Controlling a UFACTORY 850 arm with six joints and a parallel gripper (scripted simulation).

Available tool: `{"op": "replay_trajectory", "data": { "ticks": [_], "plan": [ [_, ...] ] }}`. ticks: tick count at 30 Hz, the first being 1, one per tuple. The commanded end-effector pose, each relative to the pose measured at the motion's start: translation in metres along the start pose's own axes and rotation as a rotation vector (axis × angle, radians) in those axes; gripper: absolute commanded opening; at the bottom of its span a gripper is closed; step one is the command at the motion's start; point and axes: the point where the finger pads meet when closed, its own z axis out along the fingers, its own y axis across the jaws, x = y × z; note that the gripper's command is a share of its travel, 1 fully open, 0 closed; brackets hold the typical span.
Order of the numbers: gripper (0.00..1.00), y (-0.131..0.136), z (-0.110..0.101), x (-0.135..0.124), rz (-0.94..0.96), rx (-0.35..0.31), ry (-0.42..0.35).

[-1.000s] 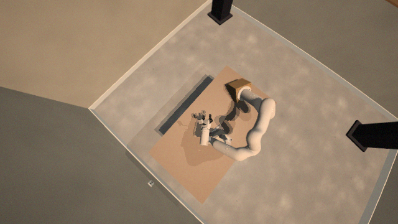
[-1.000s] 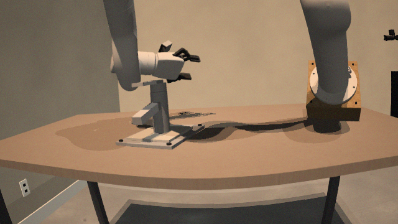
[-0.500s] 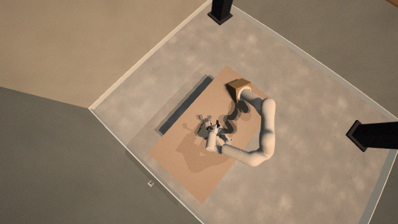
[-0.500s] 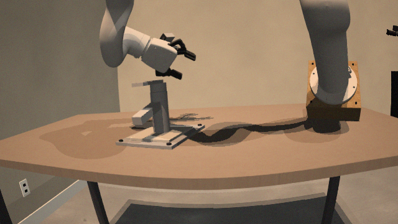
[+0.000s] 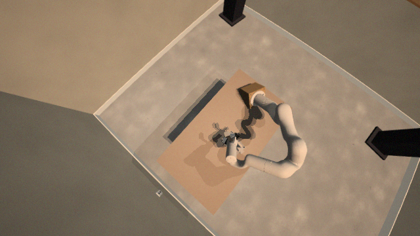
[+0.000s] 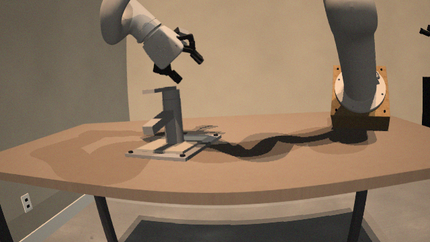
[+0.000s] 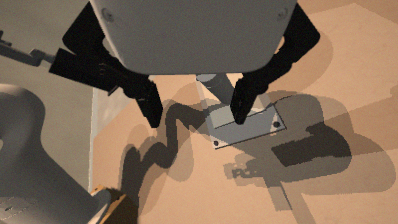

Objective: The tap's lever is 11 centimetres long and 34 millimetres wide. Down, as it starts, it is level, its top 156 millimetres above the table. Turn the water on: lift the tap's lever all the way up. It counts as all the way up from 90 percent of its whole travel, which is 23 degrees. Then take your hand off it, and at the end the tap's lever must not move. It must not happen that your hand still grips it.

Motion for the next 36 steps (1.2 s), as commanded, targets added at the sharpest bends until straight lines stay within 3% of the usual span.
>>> {"op": "replay_trajectory", "data": {
  "ticks": [1,5,6,11,12,16,18,22,27,35,36],
  "plan": [
    [1.00,0.010,-0.021,-0.038,-0.018,0.123,-0.114],
    [1.00,0.013,-0.028,-0.049,-0.023,0.162,-0.146],
    [1.00,0.017,-0.038,-0.065,-0.030,0.222,-0.193],
    [1.00,0.021,-0.050,-0.082,-0.038,0.286,-0.239],
    [1.00,0.024,-0.059,-0.093,-0.044,0.334,-0.272],
    [1.00,0.028,-0.069,-0.105,-0.051,0.390,-0.307],
    [1.00,0.033,-0.082,-0.120,-0.058,0.461,-0.349],
    [1.00,0.034,-0.085,-0.122,-0.060,0.473,-0.356],
    [1.00,0.042,-0.104,-0.141,-0.070,0.578,-0.412],
    [1.00,0.042,-0.105,-0.142,-0.071,0.585,-0.416],
    [0.00,0.042,-0.105,-0.142,-0.071,0.585,-0.416]
  ]
}}
